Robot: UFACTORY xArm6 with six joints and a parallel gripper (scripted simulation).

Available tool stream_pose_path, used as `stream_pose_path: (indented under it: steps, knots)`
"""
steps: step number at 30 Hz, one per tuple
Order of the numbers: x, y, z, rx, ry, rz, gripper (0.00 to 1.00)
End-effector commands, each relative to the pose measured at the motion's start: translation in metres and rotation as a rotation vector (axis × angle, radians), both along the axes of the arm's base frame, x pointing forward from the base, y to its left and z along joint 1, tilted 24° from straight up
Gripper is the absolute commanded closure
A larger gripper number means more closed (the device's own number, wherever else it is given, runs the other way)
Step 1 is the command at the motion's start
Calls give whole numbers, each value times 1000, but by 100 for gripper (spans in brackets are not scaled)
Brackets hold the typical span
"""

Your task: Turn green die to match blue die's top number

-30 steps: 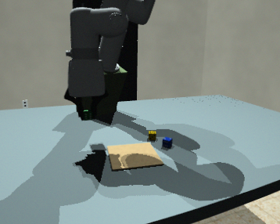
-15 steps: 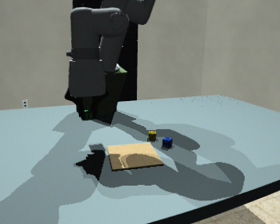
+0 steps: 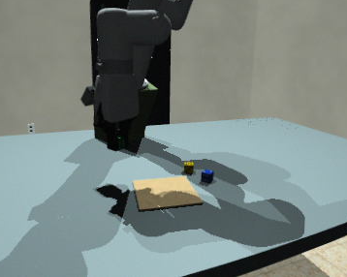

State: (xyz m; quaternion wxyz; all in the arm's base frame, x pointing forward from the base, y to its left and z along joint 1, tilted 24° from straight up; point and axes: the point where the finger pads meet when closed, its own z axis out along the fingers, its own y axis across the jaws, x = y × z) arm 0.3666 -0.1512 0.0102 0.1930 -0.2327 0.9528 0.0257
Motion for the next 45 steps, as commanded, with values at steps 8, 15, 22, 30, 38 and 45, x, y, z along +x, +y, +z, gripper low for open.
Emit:
stream_pose_path:
  steps: [8,15,22,30,38,45]
  knots:
    - [14,14,9,-181,-80,455,79]
    - [21,21,13,-269,-112,680,79]
    - [29,32,19,-385,-156,976,79]
    - [38,44,25,-508,-201,1287,79]
    - [47,57,31,-642,-252,1624,79]
    - [53,66,36,-734,-286,1851,79]
